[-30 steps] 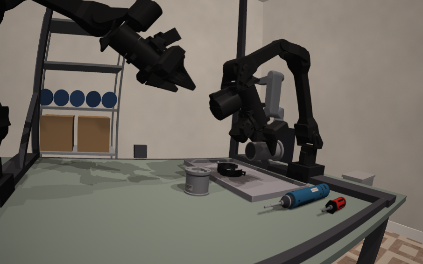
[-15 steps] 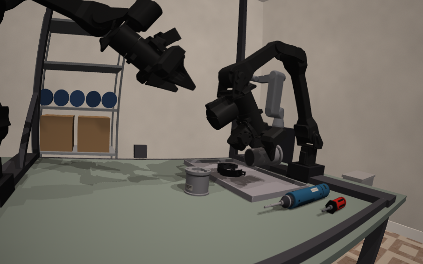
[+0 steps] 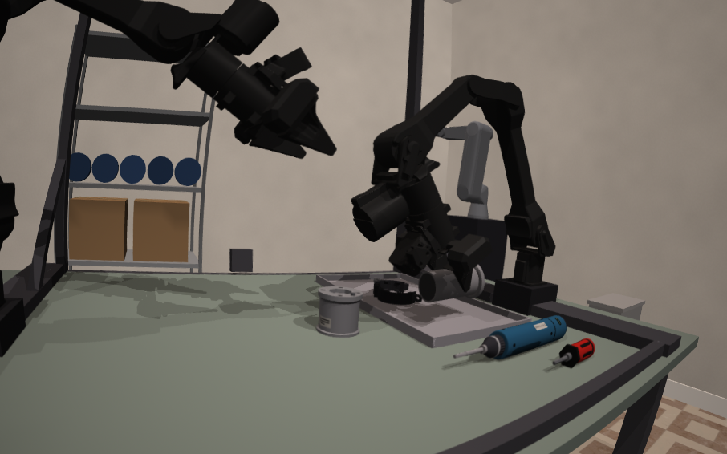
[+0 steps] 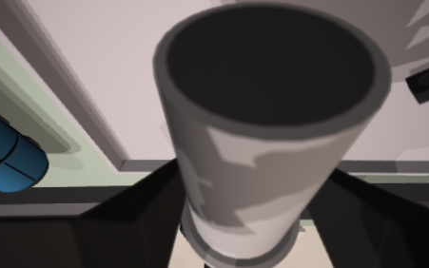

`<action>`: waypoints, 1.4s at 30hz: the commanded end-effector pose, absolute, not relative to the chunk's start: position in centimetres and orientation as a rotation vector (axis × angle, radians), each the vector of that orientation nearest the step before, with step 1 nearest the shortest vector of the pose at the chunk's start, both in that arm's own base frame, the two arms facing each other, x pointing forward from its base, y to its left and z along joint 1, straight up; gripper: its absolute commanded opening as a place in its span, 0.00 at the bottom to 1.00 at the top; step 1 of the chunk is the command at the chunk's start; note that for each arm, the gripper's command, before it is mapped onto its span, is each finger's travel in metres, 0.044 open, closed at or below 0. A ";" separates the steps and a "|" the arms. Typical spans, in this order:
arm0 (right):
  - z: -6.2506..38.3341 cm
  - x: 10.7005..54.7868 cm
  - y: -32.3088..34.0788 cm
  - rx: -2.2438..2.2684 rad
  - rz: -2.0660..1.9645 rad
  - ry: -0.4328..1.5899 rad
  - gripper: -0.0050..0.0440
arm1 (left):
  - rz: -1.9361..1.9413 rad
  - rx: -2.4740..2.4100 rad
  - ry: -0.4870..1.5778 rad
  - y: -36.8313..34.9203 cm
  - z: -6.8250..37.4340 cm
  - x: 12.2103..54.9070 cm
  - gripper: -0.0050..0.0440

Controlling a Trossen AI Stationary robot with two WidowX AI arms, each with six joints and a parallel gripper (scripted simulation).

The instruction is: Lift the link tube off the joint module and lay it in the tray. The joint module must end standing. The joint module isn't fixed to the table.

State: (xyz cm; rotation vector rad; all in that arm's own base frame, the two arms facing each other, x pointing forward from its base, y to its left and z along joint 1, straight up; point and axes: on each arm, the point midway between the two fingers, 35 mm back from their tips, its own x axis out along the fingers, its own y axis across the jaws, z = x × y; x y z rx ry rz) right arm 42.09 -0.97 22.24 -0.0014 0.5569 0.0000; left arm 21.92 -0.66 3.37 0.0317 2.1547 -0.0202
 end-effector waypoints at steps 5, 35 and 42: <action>23.2 42.1 -0.9 0.000 -0.001 0.535 1.00 | -0.014 0.033 2.156 -0.5 2.4 21.9 0.53; 23.2 42.1 -0.9 0.000 -0.001 0.535 1.00 | -0.015 0.033 2.153 -0.6 0.8 22.0 0.53; 23.2 42.1 -0.9 0.000 -0.001 0.535 1.00 | -0.015 0.033 2.156 -0.6 0.3 21.9 0.53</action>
